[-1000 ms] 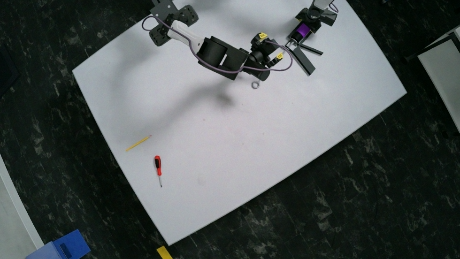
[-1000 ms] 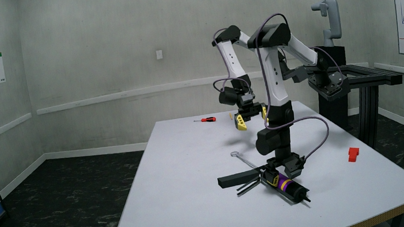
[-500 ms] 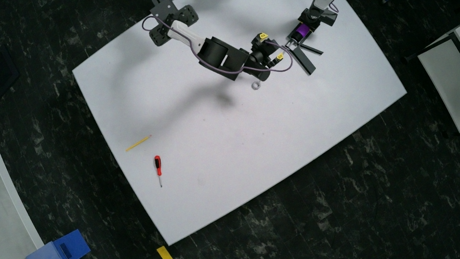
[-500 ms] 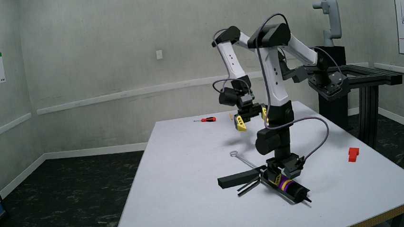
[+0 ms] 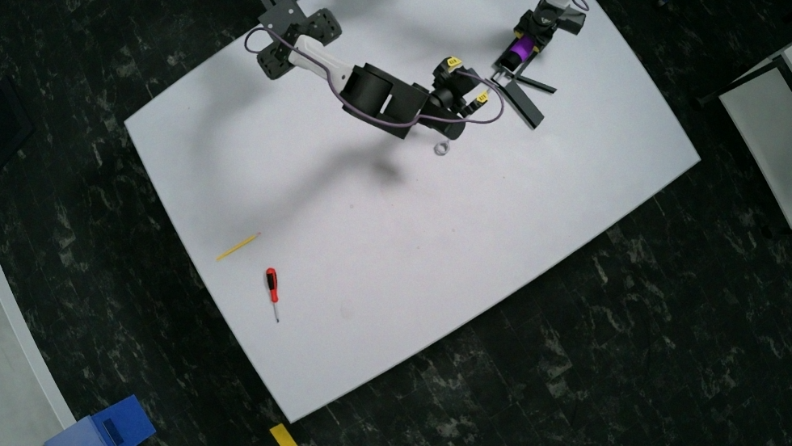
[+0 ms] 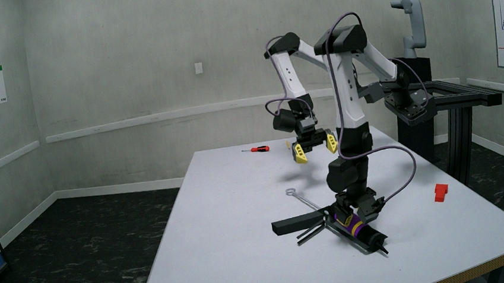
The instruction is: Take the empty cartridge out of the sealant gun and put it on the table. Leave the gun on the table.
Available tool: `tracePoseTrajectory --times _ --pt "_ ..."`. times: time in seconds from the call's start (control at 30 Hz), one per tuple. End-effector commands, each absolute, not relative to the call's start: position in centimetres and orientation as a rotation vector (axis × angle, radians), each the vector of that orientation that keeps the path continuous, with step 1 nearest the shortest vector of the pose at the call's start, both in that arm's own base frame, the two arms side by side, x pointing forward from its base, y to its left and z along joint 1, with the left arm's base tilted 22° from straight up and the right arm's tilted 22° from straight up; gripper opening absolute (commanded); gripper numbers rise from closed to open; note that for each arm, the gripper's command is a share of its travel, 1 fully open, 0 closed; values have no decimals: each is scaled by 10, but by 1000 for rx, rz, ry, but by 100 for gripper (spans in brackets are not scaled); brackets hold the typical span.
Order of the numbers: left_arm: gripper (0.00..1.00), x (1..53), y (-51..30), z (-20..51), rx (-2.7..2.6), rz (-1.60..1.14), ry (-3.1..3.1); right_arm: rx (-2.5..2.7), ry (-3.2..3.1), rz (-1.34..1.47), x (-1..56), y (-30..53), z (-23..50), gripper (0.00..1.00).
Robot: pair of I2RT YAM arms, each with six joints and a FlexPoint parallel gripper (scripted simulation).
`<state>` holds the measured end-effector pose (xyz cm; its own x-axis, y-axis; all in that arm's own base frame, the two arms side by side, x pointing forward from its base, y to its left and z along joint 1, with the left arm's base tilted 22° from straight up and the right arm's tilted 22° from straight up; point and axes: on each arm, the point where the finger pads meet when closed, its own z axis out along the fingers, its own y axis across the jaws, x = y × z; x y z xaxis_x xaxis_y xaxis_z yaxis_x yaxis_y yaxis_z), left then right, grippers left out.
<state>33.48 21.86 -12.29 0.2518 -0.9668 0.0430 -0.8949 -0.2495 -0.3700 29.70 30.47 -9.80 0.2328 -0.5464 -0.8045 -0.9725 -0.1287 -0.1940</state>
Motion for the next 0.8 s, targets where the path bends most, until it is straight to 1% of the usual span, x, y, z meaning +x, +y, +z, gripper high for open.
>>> tracePoseTrajectory --times 0.0,0.77 --pt "37 339 224 -97 -2238 -475 1756 -1761 1357 728 308 312 -85 100" --pt "37 340 223 -95 -2247 -485 1745 -1761 1357 728 308 313 -85 100"
